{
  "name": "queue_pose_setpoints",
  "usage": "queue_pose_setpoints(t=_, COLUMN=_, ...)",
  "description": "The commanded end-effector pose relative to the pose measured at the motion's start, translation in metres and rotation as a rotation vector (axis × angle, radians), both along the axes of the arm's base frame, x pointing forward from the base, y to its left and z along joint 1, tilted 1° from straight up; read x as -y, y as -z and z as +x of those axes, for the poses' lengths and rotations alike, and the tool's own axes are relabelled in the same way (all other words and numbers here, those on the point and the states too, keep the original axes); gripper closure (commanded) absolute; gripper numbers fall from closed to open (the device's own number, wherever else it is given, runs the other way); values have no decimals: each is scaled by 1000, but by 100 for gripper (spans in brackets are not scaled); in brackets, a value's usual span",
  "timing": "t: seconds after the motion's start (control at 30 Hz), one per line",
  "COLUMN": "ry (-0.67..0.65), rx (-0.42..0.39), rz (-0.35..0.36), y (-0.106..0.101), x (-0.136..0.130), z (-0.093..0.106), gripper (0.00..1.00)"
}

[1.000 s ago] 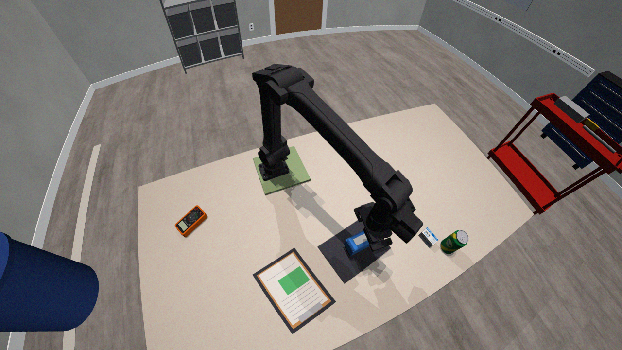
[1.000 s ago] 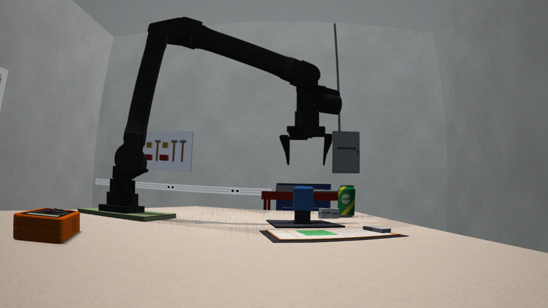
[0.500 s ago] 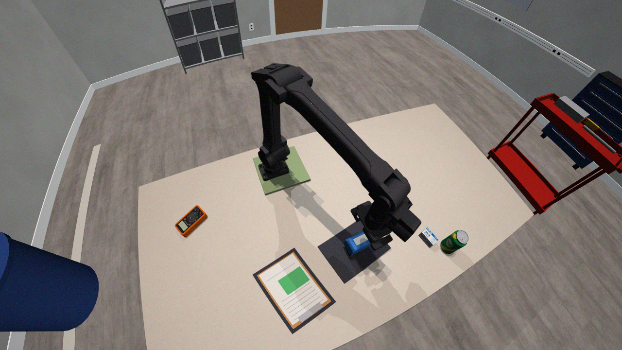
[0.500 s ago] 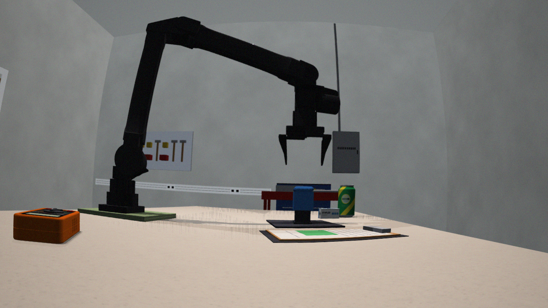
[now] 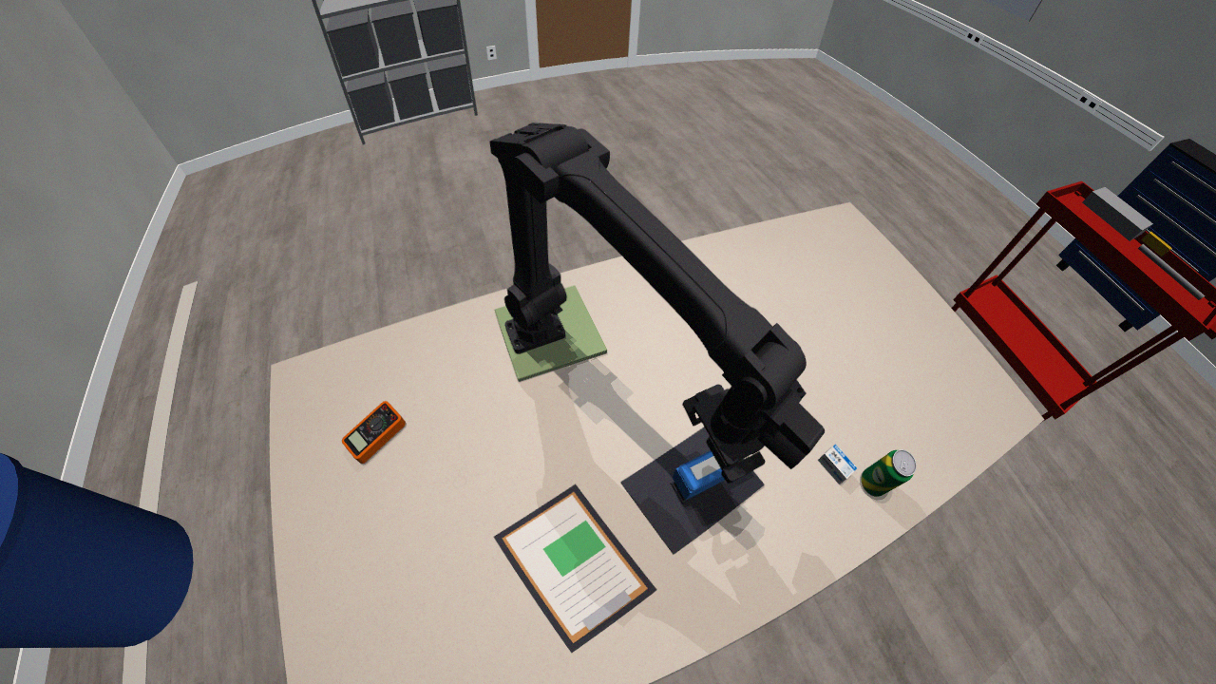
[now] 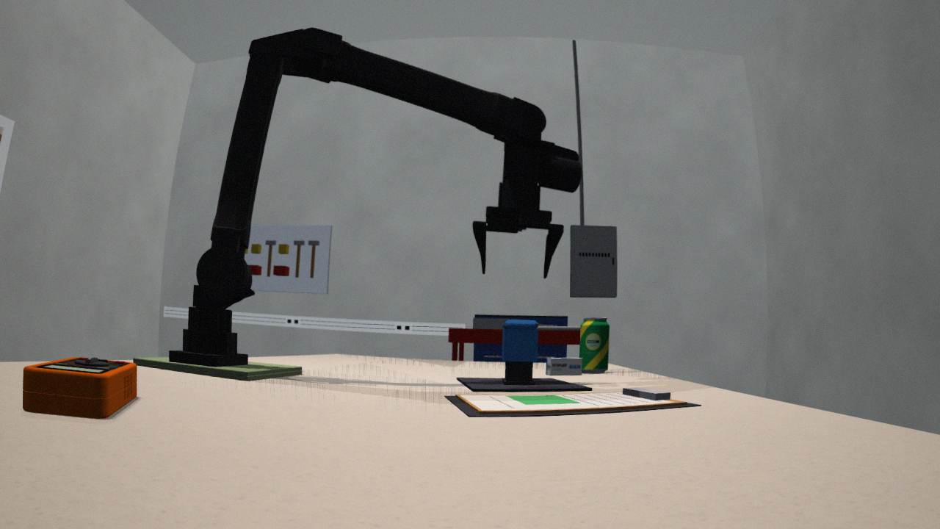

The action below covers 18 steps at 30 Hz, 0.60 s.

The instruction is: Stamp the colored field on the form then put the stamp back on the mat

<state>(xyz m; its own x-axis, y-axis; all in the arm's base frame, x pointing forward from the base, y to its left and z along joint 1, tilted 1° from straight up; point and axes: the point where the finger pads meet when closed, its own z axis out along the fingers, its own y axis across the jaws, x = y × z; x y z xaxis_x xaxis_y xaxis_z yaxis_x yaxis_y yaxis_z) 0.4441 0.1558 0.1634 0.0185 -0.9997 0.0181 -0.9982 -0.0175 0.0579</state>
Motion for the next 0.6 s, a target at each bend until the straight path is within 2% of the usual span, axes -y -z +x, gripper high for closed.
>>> queue_pose_setpoints(t=0.0, ry=-17, rx=117, rz=42, y=-74, x=-8, z=22, gripper=0)
queue_pose_setpoints(t=0.17, ry=-17, rx=117, rz=42, y=-75, x=-8, z=22, gripper=0)
queue_pose_setpoints(t=0.2, ry=-17, rx=80, rz=29, y=-56, x=-10, z=26, gripper=0)
queue_pose_setpoints(t=0.27, ry=-17, rx=88, rz=32, y=-55, x=-10, z=27, gripper=0)
queue_pose_setpoints(t=0.3, ry=-17, rx=59, rz=22, y=-43, x=-7, z=19, gripper=0)
queue_pose_setpoints(t=0.4, ry=-13, rx=57, rz=21, y=-42, x=-6, z=19, gripper=0)
queue_pose_setpoints(t=0.43, ry=22, rx=50, rz=17, y=-39, x=2, z=18, gripper=0)
queue_pose_setpoints(t=0.5, ry=87, rx=76, rz=24, y=-51, x=17, z=14, gripper=0)
queue_pose_setpoints(t=0.57, ry=217, rx=83, rz=21, y=-52, x=46, z=18, gripper=0)
